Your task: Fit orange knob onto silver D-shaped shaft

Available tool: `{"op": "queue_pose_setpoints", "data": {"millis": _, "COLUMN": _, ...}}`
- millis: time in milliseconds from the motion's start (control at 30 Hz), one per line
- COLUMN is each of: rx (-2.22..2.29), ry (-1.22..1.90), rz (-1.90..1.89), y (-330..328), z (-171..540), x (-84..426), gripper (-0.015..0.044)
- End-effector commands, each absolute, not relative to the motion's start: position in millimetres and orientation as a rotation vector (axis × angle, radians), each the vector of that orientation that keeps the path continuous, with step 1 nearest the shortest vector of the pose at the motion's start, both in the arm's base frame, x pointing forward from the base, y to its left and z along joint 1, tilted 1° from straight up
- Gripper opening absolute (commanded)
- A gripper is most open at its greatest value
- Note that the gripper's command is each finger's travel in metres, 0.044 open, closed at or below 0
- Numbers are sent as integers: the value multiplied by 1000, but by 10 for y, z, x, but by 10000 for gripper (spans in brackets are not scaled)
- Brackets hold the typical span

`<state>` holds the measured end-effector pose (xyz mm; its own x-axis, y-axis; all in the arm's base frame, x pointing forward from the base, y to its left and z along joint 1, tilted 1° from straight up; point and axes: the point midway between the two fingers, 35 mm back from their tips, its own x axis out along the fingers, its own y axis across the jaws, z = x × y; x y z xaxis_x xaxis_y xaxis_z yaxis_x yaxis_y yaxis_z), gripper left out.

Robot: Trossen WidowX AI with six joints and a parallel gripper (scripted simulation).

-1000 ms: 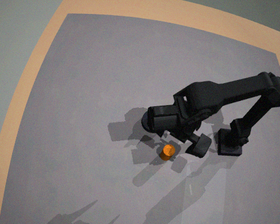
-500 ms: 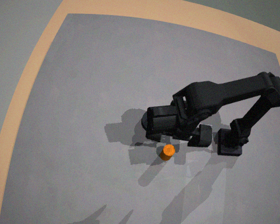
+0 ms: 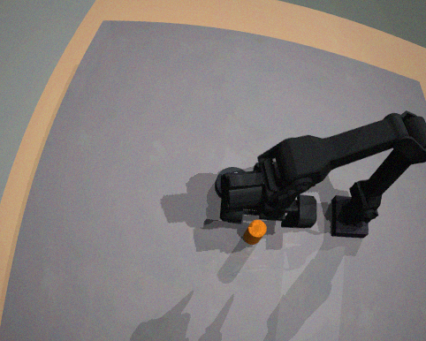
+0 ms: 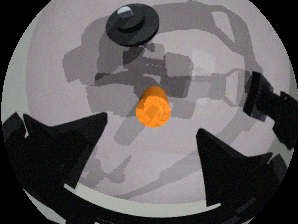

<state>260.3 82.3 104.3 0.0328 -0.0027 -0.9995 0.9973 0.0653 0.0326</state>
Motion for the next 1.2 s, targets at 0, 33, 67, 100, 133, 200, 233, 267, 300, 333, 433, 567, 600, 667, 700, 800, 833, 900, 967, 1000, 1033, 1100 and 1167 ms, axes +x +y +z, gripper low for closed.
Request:
{"op": "queue_pose_setpoints", "data": {"millis": 0, "rx": 1171, "ry": 1210, "rz": -1133, "y": 824, "z": 905, "x": 2614, "gripper": 440}}
{"op": "queue_pose_setpoints", "data": {"millis": 33, "rx": 1171, "ry": 1210, "rz": -1133, "y": 824, "z": 893, "x": 2614, "gripper": 440}}
{"op": "queue_pose_setpoints", "data": {"millis": 67, "rx": 1171, "ry": 1210, "rz": -1133, "y": 824, "z": 893, "x": 2614, "gripper": 440}}
{"op": "queue_pose_setpoints", "data": {"millis": 100, "rx": 1171, "ry": 1210, "rz": -1132, "y": 824, "z": 890, "x": 2615, "gripper": 440}}
{"op": "queue_pose_setpoints", "data": {"millis": 133, "rx": 1170, "ry": 1211, "rz": -1132, "y": 824, "z": 882, "x": 2616, "gripper": 440}}
{"op": "queue_pose_setpoints", "data": {"millis": 200, "rx": 1169, "ry": 1211, "rz": -1132, "y": 826, "z": 852, "x": 2619, "gripper": 440}}
{"op": "queue_pose_setpoints", "data": {"millis": 233, "rx": 1169, "ry": 1212, "rz": -1131, "y": 827, "z": 836, "x": 2621, "gripper": 440}}
{"op": "queue_pose_setpoints", "data": {"millis": 267, "rx": 1168, "ry": 1212, "rz": -1131, "y": 827, "z": 820, "x": 2622, "gripper": 440}}
{"op": "queue_pose_setpoints", "data": {"millis": 300, "rx": 1168, "ry": 1213, "rz": -1131, "y": 828, "z": 804, "x": 2624, "gripper": 440}}
{"op": "queue_pose_setpoints", "data": {"millis": 333, "rx": 1167, "ry": 1213, "rz": -1130, "y": 828, "z": 788, "x": 2625, "gripper": 440}}
{"op": "queue_pose_setpoints", "data": {"millis": 433, "rx": 1167, "ry": 1214, "rz": -1130, "y": 830, "z": 739, "x": 2630, "gripper": 440}}
{"op": "queue_pose_setpoints", "data": {"millis": 567, "rx": 1167, "ry": 1214, "rz": -1130, "y": 832, "z": 674, "x": 2636, "gripper": 440}}
{"op": "queue_pose_setpoints", "data": {"millis": 600, "rx": 1167, "ry": 1213, "rz": -1130, "y": 832, "z": 658, "x": 2638, "gripper": 440}}
{"op": "queue_pose_setpoints", "data": {"millis": 667, "rx": 1167, "ry": 1213, "rz": -1130, "y": 832, "z": 625, "x": 2640, "gripper": 440}}
{"op": "queue_pose_setpoints", "data": {"millis": 700, "rx": 1168, "ry": 1213, "rz": -1130, "y": 833, "z": 609, "x": 2641, "gripper": 440}}
{"op": "queue_pose_setpoints", "data": {"millis": 800, "rx": 1168, "ry": 1213, "rz": -1131, "y": 833, "z": 560, "x": 2644, "gripper": 440}}
{"op": "queue_pose_setpoints", "data": {"millis": 833, "rx": 1168, "ry": 1213, "rz": -1131, "y": 833, "z": 544, "x": 2645, "gripper": 440}}
{"op": "queue_pose_setpoints", "data": {"millis": 900, "rx": 1168, "ry": 1212, "rz": -1131, "y": 833, "z": 512, "x": 2646, "gripper": 440}}
{"op": "queue_pose_setpoints", "data": {"millis": 967, "rx": 1169, "ry": 1212, "rz": -1131, "y": 833, "z": 480, "x": 2647, "gripper": 440}}
{"op": "queue_pose_setpoints", "data": {"millis": 1000, "rx": 1169, "ry": 1212, "rz": -1131, "y": 833, "z": 464, "x": 2647, "gripper": 440}}
{"op": "queue_pose_setpoints", "data": {"millis": 1033, "rx": 1169, "ry": 1212, "rz": -1131, "y": 833, "z": 448, "x": 2647, "gripper": 440}}
{"op": "queue_pose_setpoints", "data": {"millis": 1100, "rx": 1169, "ry": 1212, "rz": -1132, "y": 833, "z": 416, "x": 2647, "gripper": 440}}
{"op": "queue_pose_setpoints", "data": {"millis": 1167, "rx": 1169, "ry": 1212, "rz": -1132, "y": 832, "z": 384, "x": 2646, "gripper": 440}}
